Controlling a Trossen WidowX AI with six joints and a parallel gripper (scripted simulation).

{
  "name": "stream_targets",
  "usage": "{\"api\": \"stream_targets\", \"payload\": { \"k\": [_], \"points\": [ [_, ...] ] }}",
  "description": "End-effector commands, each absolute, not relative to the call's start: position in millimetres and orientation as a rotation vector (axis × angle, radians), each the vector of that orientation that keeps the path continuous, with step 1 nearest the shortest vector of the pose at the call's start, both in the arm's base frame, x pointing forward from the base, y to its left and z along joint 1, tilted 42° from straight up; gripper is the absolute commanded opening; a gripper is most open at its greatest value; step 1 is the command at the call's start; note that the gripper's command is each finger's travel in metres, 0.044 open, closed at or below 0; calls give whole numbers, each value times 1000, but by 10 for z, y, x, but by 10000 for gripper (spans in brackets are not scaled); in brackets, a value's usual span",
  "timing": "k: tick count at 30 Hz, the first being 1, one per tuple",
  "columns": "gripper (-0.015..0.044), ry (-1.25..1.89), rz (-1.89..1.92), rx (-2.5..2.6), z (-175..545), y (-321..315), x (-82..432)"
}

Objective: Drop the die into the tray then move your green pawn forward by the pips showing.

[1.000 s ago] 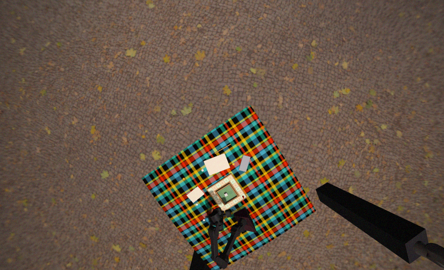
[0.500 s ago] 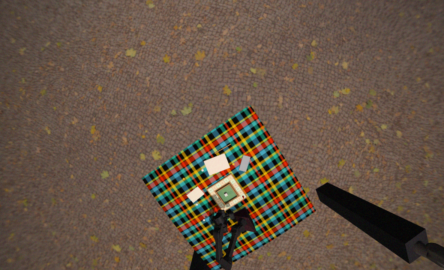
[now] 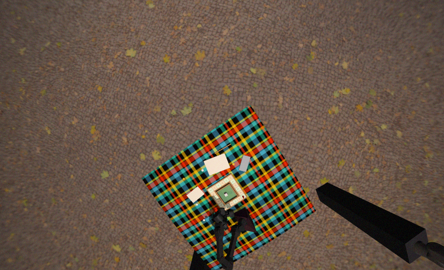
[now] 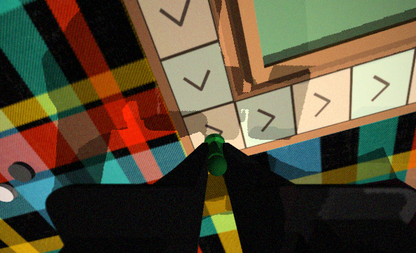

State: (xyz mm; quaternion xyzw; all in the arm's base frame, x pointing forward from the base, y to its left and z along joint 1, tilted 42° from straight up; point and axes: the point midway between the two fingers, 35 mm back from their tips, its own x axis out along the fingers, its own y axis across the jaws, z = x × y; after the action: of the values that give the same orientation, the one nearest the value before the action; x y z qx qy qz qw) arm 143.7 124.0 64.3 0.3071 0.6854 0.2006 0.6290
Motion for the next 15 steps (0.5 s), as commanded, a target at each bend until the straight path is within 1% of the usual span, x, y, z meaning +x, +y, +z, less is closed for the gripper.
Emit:
{"api": "stream_targets", "payload": {
  "k": [1, 14, 15],
  "points": [
    [0, 1575, 453, 707, 598, 1264, 1423],
    [0, 1575, 454, 707, 476, 1376, 1418],
    [26, 1565, 462, 705, 529, 1355, 1439]
  ]
}}
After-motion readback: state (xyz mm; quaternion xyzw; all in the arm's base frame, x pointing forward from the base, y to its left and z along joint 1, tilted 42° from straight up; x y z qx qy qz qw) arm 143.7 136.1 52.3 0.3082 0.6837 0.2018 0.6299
